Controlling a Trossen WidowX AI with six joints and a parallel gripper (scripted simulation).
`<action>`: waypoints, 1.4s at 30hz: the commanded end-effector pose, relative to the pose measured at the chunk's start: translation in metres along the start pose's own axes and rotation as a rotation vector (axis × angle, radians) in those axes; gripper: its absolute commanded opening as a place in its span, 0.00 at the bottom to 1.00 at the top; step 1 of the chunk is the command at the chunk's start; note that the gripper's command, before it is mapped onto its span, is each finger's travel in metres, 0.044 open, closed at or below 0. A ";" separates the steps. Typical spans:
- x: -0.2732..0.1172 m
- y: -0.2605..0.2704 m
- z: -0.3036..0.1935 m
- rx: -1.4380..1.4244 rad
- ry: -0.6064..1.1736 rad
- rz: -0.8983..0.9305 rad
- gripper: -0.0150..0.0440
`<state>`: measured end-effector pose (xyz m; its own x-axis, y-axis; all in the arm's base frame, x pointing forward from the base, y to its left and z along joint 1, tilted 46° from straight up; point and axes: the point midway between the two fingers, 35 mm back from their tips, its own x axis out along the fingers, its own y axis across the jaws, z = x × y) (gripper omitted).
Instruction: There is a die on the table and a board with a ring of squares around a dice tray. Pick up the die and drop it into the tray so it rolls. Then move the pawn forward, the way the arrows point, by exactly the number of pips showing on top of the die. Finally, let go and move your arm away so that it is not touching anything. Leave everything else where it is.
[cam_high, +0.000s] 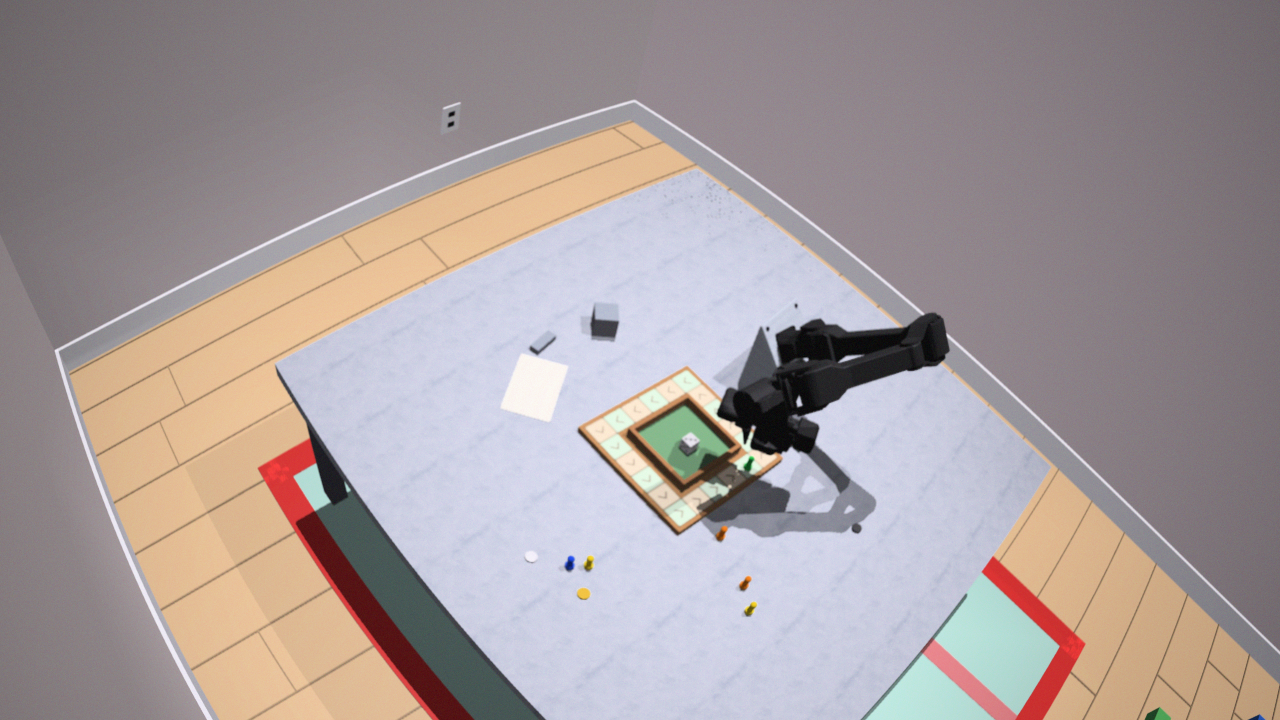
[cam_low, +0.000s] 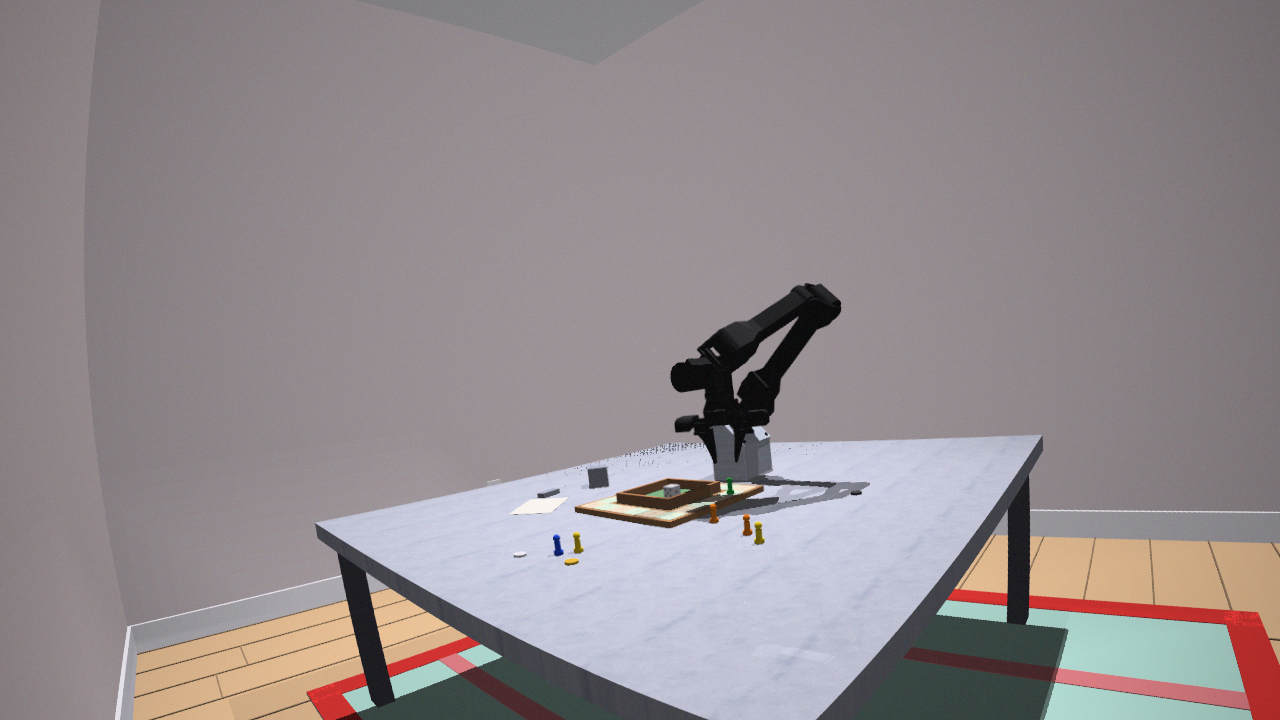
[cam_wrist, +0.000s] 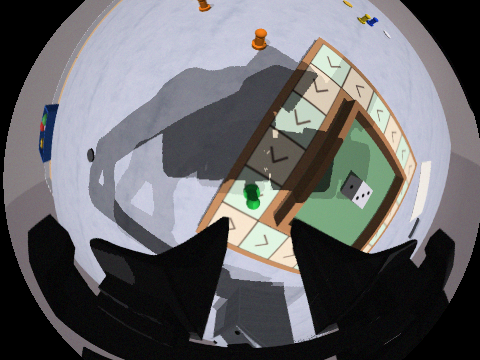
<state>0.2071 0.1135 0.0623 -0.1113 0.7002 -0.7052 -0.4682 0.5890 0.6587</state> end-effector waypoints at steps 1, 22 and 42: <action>0.002 0.004 -0.001 -0.082 -0.007 0.009 0.59; 0.033 0.003 -0.001 -0.083 -0.007 0.009 0.59; 0.058 0.004 -0.002 -0.082 -0.008 0.012 0.46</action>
<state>0.1982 0.1545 0.0241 -0.1080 0.7062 -0.6998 -0.5427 0.5479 0.6366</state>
